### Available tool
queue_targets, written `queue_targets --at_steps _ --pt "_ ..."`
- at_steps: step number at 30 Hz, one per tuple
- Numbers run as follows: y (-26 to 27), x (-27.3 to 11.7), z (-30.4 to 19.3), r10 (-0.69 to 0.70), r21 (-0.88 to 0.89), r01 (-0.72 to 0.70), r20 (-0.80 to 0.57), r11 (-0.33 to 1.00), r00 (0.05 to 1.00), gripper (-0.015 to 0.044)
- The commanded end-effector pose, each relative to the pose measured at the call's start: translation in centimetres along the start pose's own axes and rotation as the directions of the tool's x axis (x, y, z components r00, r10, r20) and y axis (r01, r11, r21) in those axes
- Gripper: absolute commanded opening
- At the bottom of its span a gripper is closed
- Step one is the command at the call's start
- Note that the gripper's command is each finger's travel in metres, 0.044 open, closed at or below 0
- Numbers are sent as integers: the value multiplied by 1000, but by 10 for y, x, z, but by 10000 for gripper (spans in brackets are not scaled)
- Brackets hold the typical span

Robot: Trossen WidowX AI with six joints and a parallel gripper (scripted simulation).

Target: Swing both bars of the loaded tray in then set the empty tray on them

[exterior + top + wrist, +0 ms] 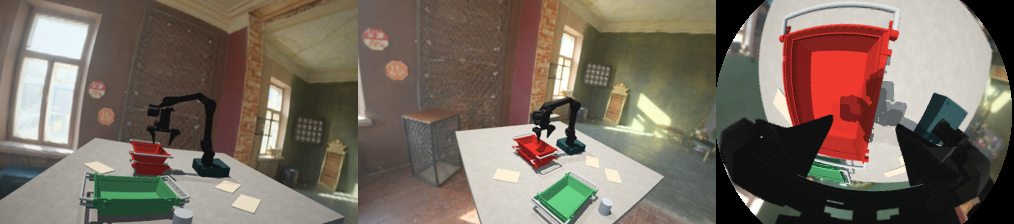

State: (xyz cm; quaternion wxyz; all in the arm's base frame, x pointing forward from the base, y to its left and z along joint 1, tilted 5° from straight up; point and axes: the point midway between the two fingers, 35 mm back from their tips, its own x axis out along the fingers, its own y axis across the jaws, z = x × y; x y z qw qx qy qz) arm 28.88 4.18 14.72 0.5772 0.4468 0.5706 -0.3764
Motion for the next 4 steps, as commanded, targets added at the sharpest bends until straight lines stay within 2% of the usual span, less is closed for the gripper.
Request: queue_targets --at_steps 1,4 --pt "-3 -25 -1 8 -7 -8 3 1000 1000 440" --pt "-5 -38 -1 7 -7 -7 3 1000 1000 440"
